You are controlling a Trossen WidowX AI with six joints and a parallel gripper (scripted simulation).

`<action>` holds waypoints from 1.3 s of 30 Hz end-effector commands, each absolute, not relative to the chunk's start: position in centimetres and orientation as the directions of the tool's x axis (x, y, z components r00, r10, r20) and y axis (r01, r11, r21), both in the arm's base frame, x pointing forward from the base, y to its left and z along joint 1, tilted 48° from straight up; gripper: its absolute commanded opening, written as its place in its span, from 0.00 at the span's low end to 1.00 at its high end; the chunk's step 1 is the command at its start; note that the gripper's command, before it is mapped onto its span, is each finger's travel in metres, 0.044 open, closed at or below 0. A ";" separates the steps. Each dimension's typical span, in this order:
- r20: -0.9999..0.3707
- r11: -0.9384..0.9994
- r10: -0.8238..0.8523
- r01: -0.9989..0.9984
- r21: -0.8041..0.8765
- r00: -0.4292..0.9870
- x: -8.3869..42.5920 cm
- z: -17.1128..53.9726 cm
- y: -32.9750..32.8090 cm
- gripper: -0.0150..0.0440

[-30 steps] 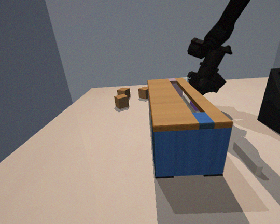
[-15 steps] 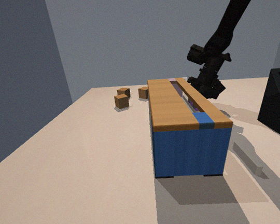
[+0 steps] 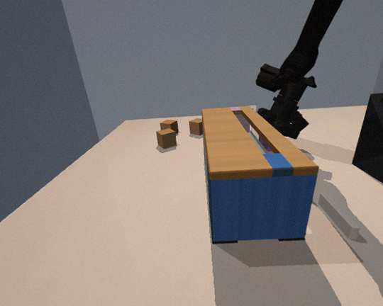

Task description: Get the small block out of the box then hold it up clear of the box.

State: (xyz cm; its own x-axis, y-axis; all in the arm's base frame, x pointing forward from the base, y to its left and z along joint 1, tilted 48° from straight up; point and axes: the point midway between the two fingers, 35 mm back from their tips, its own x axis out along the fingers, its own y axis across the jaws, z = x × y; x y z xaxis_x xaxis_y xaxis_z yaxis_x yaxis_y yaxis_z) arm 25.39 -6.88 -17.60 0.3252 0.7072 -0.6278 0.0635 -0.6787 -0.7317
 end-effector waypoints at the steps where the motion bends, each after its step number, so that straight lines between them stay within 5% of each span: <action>1: -0.626 -0.677 0.707 0.061 -0.733 0.328 25.5 -17.5 -6.9 0.30; 18: -0.634 -0.682 0.702 0.050 -0.729 0.325 25.9 -13.1 -11.6 0.25; 39: -0.753 -0.670 0.563 -0.344 -0.657 0.342 24.6 -5.4 -14.9 0.25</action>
State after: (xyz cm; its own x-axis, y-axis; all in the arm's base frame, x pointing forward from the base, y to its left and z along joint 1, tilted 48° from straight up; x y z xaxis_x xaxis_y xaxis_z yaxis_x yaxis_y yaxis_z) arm 25.07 -14.33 -6.76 0.3385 0.5926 -0.7309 -0.2710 -0.6825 -0.6789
